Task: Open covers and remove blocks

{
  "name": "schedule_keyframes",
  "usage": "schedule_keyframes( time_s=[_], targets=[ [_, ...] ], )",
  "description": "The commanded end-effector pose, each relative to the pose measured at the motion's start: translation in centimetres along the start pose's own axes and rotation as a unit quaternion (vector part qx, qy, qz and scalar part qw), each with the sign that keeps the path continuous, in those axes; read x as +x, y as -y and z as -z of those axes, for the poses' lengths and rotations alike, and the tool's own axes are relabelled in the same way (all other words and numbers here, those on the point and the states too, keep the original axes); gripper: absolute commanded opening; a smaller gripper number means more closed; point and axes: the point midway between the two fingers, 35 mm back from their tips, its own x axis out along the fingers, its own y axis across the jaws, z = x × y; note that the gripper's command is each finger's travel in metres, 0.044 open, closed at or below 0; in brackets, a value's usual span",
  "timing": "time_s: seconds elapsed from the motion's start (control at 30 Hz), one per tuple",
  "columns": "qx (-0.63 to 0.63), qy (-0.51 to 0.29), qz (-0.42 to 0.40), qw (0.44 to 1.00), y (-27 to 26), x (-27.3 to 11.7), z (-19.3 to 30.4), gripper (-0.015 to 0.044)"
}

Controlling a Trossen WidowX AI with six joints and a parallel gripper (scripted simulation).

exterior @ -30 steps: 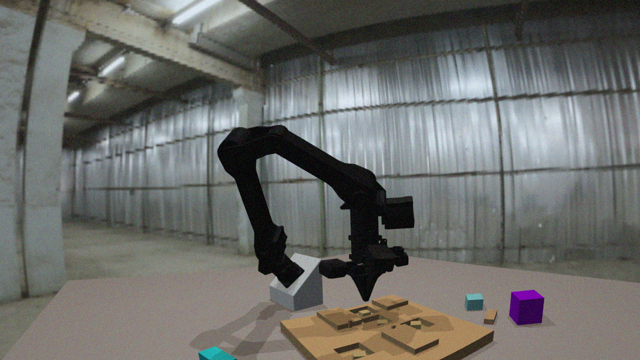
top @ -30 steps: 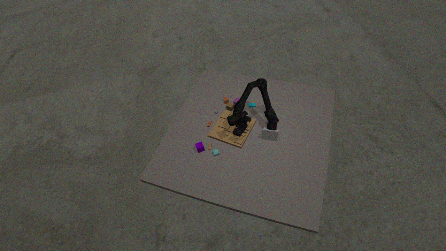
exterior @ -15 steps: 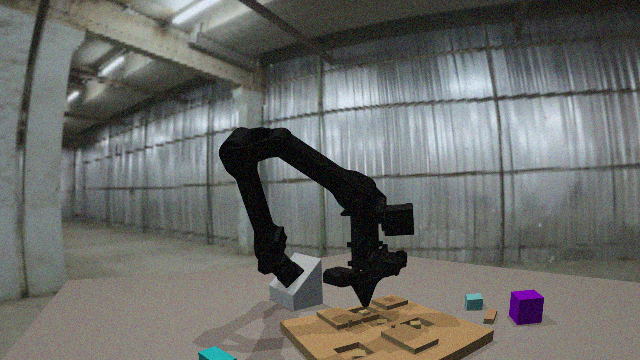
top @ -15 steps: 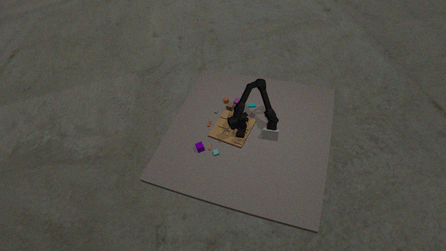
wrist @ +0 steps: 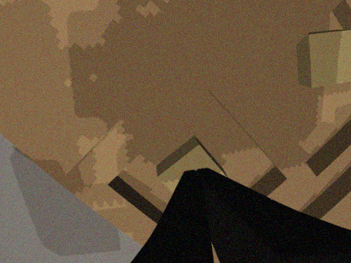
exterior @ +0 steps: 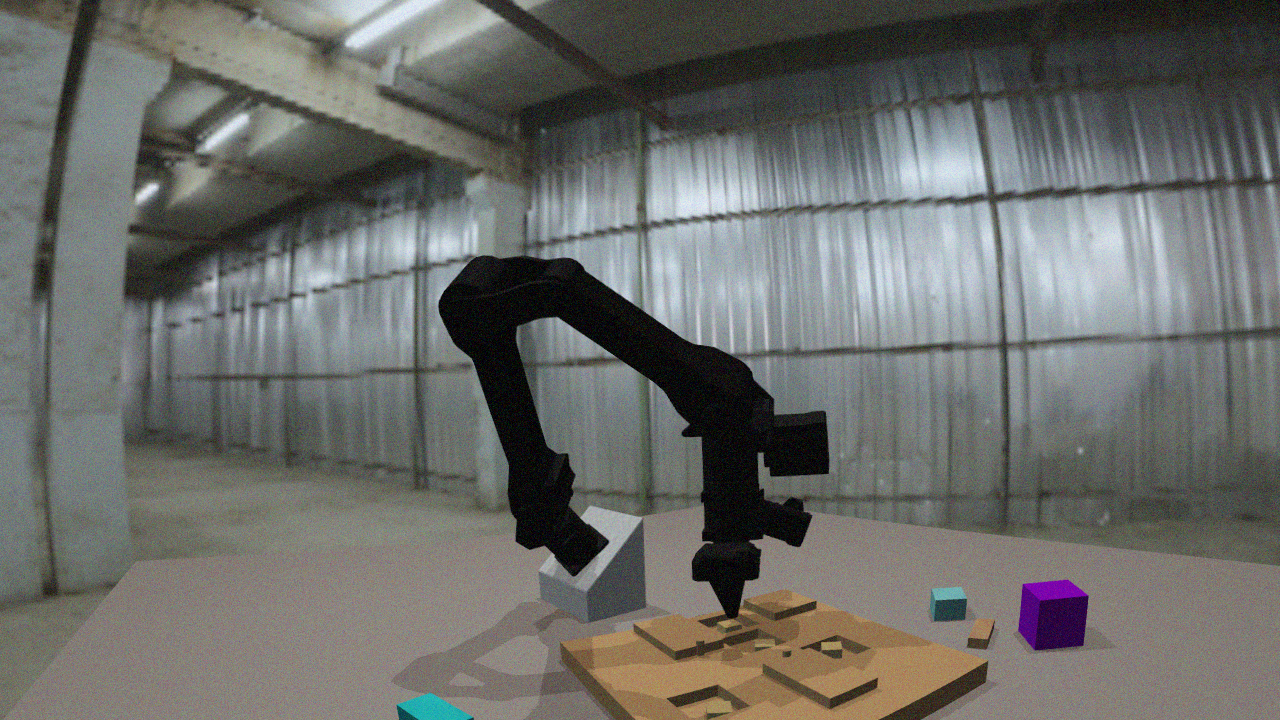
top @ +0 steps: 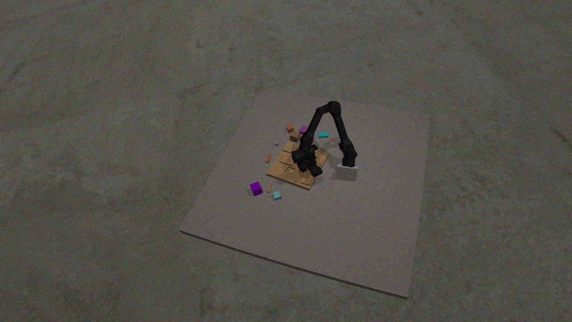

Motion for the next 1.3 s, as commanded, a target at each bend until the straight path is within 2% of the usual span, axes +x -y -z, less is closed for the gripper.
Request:
schedule_keyframes(
  time_s=[0.0, 1.27],
  targets=[
    [-0.283, -0.007, 0.001, 0.959, 0.13, 0.81, 0.37, 0.0000],
    [-0.285, -0.007, 0.001, 0.959, 0.43, 1.09, 0.36, 0.0000]
  ],
)
